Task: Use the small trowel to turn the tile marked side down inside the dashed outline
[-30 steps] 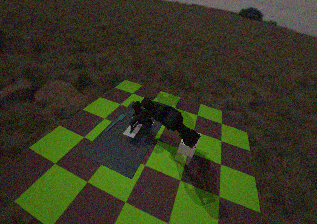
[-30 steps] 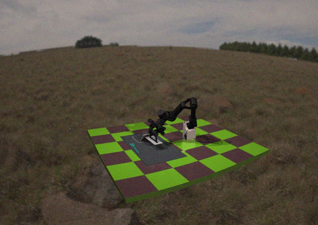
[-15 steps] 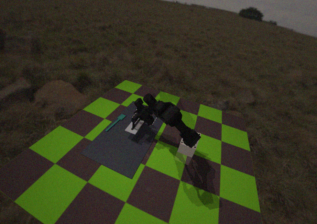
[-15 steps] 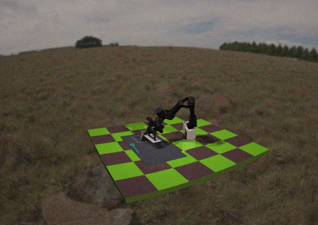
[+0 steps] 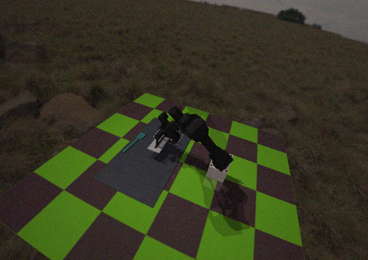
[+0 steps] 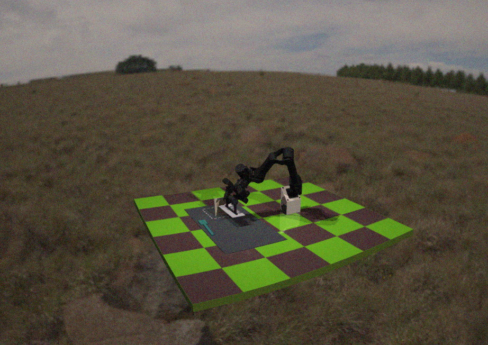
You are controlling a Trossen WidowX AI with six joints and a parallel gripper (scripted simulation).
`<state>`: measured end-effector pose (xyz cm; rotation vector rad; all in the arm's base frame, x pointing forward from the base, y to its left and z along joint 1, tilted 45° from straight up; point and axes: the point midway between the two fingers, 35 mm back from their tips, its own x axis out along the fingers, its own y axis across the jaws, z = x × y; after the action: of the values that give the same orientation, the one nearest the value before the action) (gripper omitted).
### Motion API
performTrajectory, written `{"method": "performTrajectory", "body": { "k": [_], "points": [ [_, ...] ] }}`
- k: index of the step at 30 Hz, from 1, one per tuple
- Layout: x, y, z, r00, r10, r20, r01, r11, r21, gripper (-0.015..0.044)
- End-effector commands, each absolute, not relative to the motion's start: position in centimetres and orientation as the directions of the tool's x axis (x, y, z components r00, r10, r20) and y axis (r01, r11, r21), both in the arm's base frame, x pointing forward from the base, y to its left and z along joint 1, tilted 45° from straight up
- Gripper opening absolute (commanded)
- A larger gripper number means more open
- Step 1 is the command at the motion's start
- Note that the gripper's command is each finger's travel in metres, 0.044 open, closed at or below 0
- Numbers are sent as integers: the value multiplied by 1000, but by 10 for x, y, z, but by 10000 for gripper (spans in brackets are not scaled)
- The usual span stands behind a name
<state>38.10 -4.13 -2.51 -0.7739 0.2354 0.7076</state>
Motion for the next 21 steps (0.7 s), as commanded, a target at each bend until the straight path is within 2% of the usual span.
{"method": "performTrajectory", "body": {
  "k": [1,21],
  "points": [
    [384,-47,-27,756,491,-433,-651,499,-572,0],
    [382,-29,27,756,492,-433,-652,500,-570,0]
  ]
}}
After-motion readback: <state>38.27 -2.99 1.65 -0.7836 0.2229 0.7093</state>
